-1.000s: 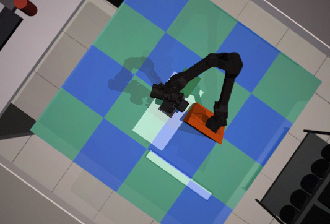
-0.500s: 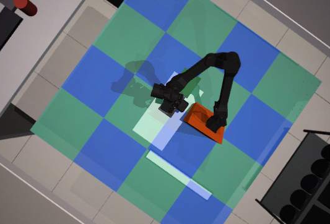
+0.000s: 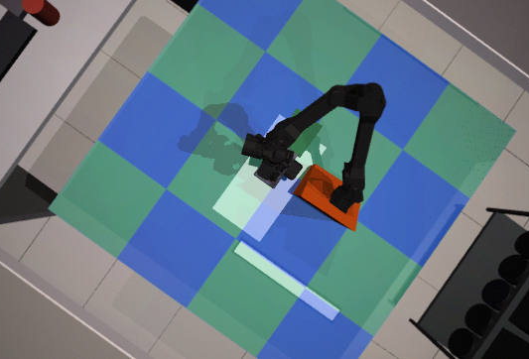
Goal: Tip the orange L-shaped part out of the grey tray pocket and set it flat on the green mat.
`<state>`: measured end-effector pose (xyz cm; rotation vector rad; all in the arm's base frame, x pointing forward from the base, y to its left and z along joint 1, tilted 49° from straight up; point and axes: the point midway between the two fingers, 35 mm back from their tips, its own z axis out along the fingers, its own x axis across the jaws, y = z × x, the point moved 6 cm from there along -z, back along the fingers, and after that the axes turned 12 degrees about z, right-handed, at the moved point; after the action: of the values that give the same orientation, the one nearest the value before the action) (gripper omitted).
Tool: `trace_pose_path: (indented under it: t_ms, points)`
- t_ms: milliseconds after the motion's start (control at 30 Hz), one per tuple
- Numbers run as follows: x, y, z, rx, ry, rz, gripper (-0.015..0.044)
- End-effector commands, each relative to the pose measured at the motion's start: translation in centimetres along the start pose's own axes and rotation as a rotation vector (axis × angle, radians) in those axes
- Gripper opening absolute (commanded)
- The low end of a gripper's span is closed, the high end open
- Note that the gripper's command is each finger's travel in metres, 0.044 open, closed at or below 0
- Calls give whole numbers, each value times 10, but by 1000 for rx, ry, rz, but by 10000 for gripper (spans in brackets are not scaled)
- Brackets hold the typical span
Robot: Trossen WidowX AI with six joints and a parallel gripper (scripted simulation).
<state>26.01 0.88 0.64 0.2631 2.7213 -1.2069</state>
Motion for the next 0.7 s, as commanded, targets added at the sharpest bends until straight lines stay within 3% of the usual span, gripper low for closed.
trace_pose_path:
  t_ms: [0, 100, 667]
  points:
    - [-1, 0, -1, -1, -1, 3, 55]
    - [-1, 0, -1, -1, -1, 3, 0]
    - [1, 1, -19, 3, 1, -7, 0]
